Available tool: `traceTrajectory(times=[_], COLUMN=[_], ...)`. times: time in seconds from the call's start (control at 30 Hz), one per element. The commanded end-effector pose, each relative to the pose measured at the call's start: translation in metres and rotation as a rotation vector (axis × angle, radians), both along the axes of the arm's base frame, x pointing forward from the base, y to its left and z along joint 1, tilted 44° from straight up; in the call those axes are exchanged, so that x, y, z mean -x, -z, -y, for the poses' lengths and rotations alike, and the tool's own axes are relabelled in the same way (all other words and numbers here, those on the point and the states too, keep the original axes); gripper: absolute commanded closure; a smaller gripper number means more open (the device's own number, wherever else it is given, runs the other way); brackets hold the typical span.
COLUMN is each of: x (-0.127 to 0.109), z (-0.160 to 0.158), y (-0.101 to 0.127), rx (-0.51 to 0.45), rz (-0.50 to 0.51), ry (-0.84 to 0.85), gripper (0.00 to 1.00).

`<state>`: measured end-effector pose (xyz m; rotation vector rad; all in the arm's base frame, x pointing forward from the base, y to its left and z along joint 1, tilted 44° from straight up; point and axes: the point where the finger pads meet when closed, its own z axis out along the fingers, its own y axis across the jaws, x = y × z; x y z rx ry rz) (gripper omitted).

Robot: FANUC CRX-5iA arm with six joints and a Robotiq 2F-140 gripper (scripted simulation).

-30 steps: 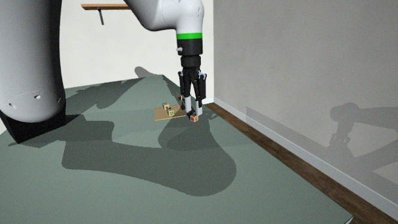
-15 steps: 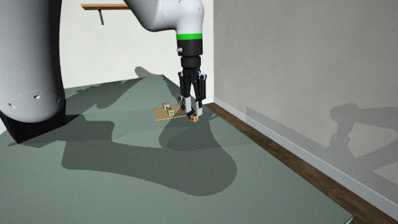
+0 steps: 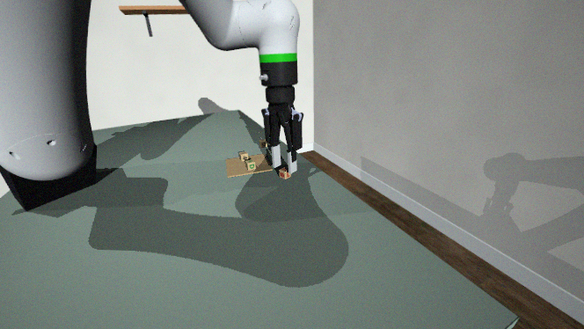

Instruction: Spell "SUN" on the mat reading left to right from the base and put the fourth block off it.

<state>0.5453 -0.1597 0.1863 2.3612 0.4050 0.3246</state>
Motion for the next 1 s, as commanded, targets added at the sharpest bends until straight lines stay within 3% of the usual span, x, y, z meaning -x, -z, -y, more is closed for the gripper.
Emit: traceTrajectory(times=[0.0,0.83,0.87,0.97], x=[-0.002,-0.008,-0.008,-0.008], z=[0.003,0.014,0.014,0.014], y=[0.004,0.017,0.017,0.017], rx=[0.000,0.000,0.000,0.000], rz=[0.000,0.000,0.000,0.000], ry=[0.000,0.000,0.000,0.000], gripper=[0.63,0.63,0.75,0.75])
